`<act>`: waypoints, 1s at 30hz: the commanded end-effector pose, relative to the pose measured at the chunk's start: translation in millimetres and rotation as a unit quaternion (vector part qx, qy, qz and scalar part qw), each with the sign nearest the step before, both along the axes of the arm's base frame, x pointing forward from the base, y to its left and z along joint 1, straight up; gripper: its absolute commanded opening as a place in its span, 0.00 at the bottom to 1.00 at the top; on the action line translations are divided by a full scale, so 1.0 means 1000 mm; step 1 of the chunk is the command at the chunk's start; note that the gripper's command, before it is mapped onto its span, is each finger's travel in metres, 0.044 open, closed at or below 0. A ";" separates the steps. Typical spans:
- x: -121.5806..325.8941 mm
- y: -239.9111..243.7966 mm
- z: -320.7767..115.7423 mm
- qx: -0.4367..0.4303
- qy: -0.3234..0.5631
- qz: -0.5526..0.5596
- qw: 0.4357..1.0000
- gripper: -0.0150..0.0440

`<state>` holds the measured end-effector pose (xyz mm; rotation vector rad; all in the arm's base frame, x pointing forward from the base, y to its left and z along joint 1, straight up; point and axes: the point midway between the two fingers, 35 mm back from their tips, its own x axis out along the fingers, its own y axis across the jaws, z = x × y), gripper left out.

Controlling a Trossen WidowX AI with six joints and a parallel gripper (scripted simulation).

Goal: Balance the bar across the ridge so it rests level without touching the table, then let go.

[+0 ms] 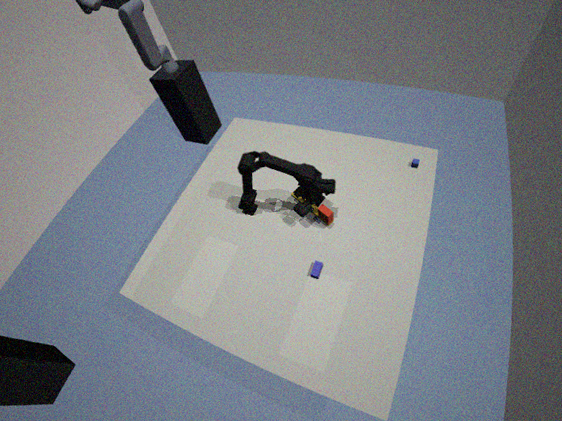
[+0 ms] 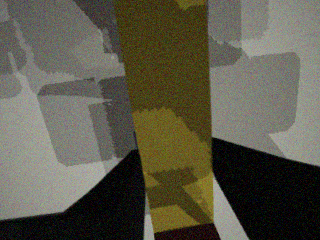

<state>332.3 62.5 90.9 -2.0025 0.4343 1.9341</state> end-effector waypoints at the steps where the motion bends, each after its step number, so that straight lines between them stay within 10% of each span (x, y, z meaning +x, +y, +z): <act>1: -0.001 0.000 -0.004 0.000 0.004 0.001 1.000 0.25; 30: -0.002 0.000 -0.001 0.000 0.004 0.001 1.000 0.25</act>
